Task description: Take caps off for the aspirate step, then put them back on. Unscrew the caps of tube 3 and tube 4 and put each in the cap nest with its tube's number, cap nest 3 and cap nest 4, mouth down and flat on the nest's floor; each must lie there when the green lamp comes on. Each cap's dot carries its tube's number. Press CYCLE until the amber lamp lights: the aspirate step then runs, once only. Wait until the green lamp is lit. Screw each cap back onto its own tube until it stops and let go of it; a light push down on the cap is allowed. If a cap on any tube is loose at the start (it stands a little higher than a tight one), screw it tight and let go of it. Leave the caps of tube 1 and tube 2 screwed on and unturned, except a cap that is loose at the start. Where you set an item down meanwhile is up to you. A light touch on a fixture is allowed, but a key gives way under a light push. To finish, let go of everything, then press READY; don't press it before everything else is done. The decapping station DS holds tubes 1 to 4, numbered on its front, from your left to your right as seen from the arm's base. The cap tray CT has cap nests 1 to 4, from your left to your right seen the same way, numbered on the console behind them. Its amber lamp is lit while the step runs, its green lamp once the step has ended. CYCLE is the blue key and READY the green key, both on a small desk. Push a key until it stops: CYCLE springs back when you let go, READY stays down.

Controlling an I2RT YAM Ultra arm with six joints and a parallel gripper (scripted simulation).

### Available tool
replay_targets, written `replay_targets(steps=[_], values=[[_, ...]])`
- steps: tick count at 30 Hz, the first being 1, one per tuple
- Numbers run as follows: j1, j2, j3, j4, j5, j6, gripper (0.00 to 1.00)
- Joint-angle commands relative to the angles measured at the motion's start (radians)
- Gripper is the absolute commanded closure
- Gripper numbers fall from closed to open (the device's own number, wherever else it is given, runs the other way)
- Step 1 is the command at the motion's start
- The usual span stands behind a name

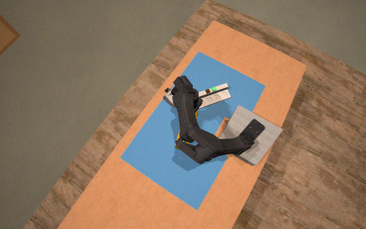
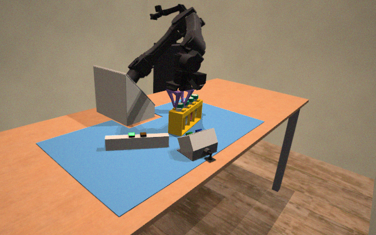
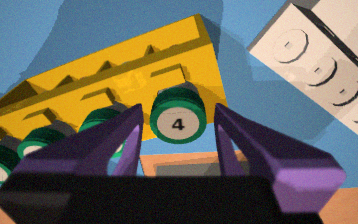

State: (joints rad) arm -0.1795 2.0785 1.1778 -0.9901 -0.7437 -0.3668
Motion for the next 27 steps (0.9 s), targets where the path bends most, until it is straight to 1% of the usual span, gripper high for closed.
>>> replay_targets(steps=[1, 2, 16, 27], values=[[-0.015, -0.004, 0.001, 0.002, 0.0, -0.037, 0.51], [-0.015, -0.004, 0.001, 0.002, 0.0, -0.037, 1.0], [-0.015, -0.004, 0.001, 0.002, 0.0, -0.037, 1.0], [-0.014, -0.004, 0.0, 0.004, 0.0, 0.331, 1.0]])
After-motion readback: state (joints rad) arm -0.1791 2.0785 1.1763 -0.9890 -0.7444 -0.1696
